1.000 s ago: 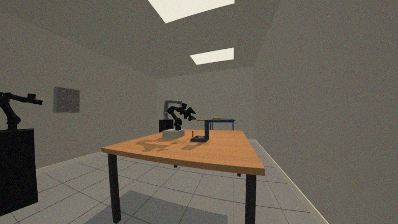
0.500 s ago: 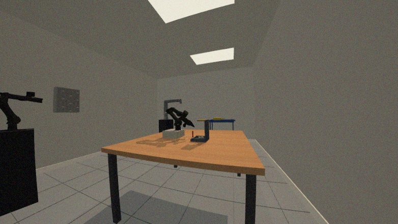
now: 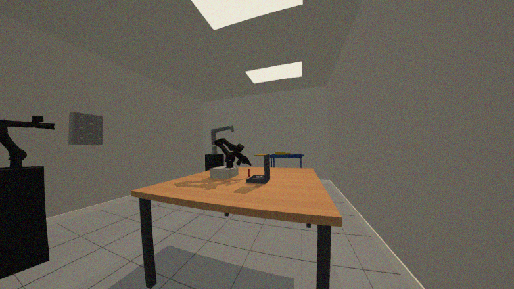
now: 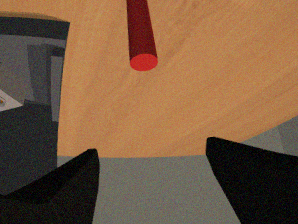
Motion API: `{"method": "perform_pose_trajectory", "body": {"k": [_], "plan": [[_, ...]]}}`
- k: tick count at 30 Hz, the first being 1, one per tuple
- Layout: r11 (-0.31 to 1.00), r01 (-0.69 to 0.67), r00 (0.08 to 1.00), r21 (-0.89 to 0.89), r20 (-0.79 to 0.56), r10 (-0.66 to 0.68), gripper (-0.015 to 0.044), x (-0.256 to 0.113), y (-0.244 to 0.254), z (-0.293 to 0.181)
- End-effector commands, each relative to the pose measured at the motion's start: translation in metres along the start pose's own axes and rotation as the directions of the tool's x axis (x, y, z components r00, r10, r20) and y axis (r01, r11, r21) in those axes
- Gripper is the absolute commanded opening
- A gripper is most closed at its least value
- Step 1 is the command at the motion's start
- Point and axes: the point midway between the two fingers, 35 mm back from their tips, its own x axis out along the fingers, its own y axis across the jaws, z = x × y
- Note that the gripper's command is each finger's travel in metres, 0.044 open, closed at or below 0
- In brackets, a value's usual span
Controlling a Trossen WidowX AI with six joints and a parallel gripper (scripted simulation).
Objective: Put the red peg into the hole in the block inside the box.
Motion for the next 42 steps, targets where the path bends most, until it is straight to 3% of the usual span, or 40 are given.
{"method": "perform_pose_trajectory", "body": {"k": [1,42], "plan": [[1.000,0.000,1.000,0.008,0.006,0.000,0.0220,0.004,0.003,-0.002],[0.999,0.020,0.999,0.026,0.037,-0.021,0.0220,0.040,0.007,0.031]]}}
